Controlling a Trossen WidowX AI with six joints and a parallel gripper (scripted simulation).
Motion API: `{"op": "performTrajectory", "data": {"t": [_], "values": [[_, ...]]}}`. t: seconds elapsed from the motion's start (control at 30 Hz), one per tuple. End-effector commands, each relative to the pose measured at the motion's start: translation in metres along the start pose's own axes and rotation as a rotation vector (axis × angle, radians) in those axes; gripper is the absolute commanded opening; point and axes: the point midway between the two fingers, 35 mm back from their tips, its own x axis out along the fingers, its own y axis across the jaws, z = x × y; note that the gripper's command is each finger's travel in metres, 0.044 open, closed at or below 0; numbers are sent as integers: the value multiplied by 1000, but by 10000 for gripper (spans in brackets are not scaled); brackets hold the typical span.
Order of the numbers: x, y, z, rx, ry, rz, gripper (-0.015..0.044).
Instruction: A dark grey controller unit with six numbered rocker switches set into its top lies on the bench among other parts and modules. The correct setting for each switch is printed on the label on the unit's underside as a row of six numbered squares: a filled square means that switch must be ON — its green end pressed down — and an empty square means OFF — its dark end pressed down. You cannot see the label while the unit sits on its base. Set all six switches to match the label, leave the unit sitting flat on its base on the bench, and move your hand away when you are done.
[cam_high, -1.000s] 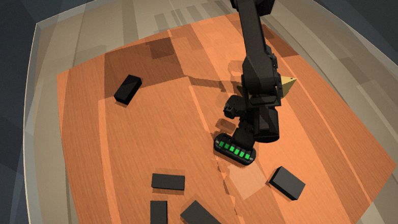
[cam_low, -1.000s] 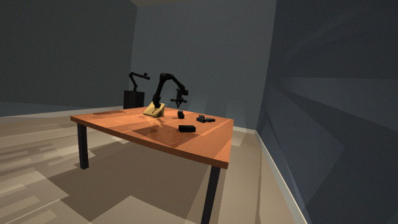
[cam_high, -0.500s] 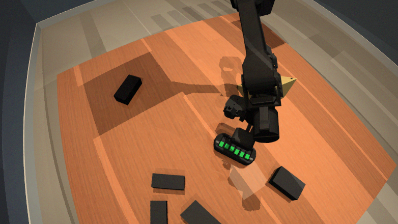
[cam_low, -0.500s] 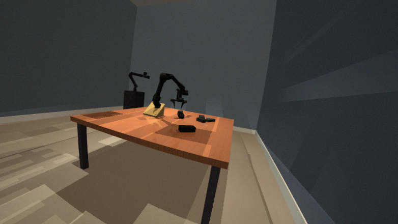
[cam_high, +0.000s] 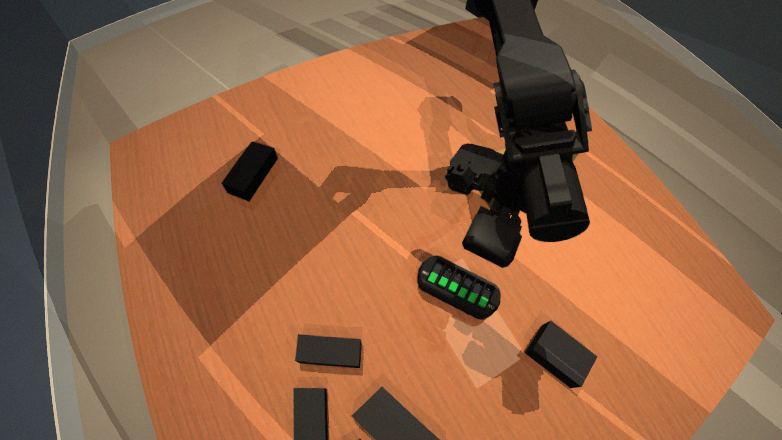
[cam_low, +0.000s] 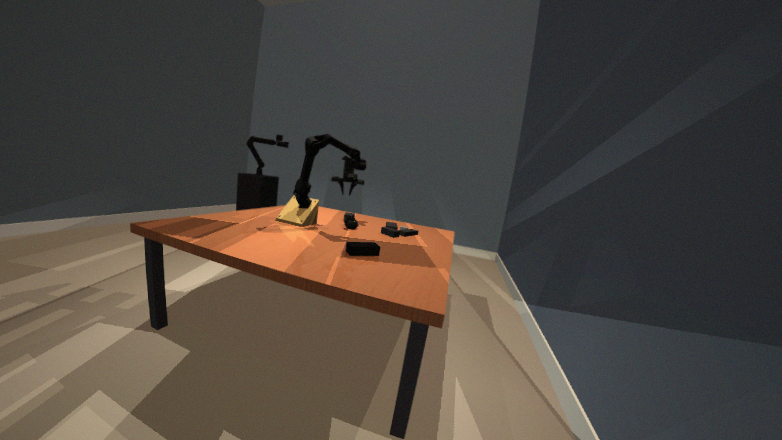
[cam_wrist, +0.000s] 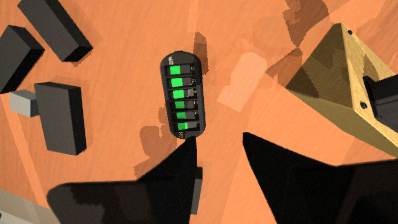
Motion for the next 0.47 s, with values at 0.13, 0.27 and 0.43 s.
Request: {"op": "performTrajectory", "data": {"t": [0.13, 0.27, 0.43], "values": [[-3, -1, 0, 4, 2, -11, 0], [-3, -1, 0, 4, 2, -11, 0], [-3, -1, 0, 4, 2, -11, 0]]}}
